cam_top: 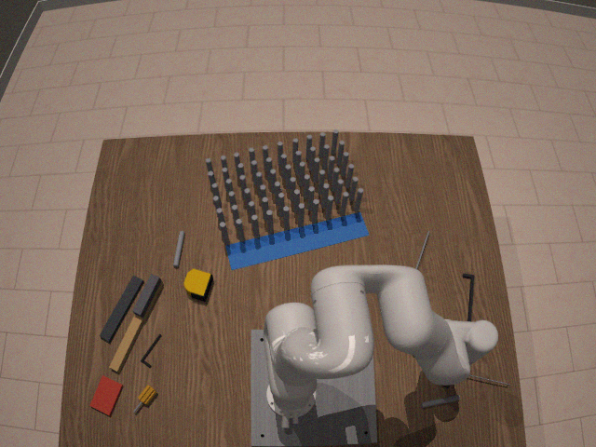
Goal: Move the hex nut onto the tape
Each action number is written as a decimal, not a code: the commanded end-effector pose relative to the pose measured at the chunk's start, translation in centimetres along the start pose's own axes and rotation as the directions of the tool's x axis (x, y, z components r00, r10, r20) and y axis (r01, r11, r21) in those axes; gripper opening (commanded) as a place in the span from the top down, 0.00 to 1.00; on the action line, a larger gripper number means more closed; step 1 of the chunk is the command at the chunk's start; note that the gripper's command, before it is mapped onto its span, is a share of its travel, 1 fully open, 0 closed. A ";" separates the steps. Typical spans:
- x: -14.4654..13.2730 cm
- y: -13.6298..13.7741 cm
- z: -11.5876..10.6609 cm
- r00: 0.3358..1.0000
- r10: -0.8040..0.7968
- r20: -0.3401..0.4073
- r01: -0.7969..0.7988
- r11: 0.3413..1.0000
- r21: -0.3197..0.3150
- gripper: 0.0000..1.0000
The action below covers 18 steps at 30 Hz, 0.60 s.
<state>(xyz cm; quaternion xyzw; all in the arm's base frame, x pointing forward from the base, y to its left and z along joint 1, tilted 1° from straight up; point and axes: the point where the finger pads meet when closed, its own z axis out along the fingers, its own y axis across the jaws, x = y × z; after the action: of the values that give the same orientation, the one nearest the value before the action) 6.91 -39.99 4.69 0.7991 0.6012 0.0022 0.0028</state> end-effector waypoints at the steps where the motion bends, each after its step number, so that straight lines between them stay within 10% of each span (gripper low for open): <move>1: -0.1 0.1 0.6 1.000 0.000 0.004 0.000 1.000 -0.002 0.35; 18: -0.1 0.1 3.3 1.000 0.000 0.004 0.000 1.000 -0.002 0.35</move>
<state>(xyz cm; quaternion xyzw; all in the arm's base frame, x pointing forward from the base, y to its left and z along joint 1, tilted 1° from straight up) 6.93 -39.99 1.90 0.7991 0.6012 0.0022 0.0028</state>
